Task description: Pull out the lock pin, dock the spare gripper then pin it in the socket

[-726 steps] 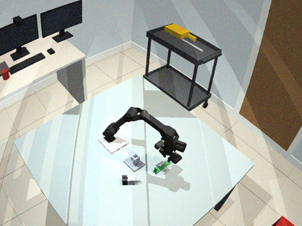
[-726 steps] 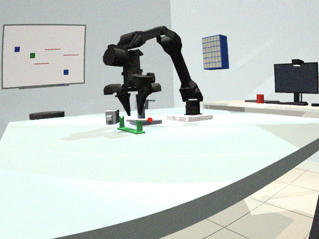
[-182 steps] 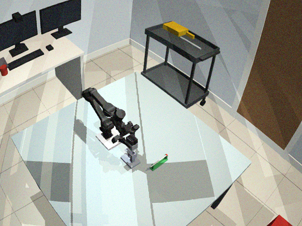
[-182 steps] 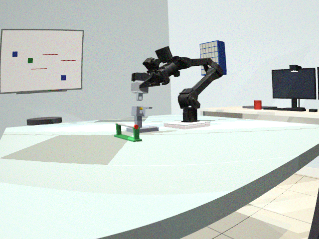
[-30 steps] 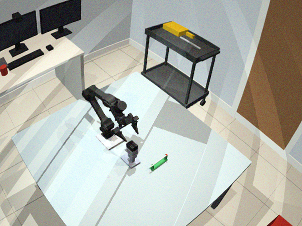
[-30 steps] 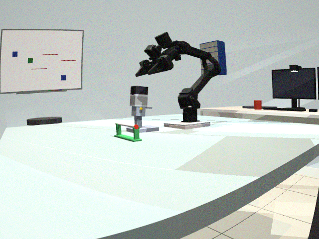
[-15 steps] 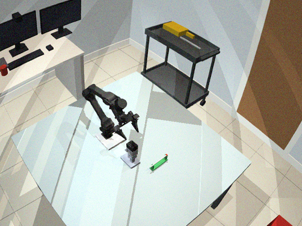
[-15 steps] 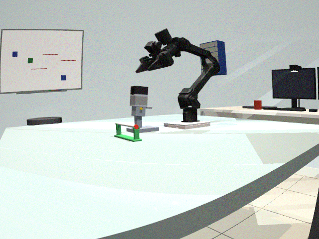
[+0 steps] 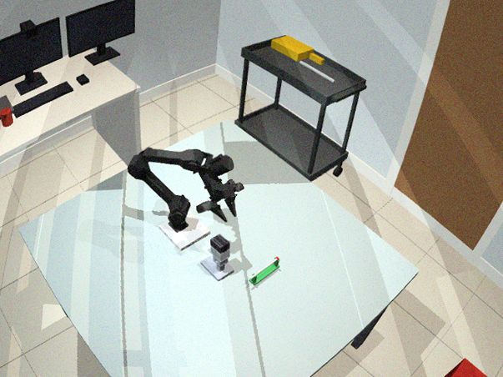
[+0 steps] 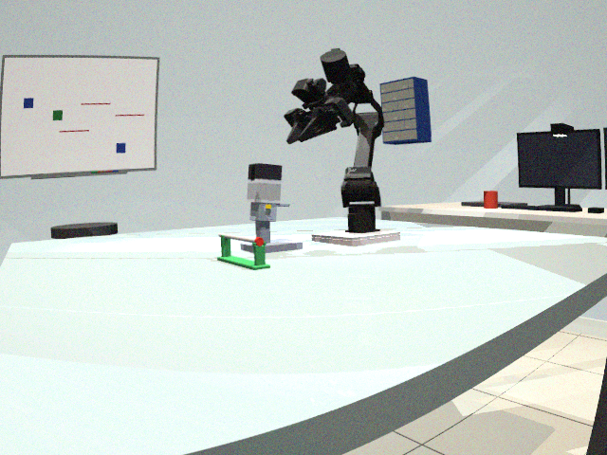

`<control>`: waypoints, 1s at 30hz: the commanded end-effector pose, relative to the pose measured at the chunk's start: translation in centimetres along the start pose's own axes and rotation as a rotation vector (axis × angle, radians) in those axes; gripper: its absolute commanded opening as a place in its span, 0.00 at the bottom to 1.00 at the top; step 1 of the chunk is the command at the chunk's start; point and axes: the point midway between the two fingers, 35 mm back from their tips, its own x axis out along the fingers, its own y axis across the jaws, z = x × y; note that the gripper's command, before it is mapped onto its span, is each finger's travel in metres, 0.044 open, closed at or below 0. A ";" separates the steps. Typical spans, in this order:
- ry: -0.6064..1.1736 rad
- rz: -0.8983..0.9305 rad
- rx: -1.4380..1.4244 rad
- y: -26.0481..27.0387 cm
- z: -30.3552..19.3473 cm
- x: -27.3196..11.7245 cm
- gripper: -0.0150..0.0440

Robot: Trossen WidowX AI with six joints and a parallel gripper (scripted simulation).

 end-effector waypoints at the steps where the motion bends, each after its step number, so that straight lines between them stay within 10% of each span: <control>1: -0.022 -0.009 -0.003 2.0 -0.1 -1.0 0.56; 15: -0.109 -0.006 -0.079 6.3 -0.3 -3.5 0.56; 30: 0.484 -0.012 -1.027 8.6 5.8 6.9 0.56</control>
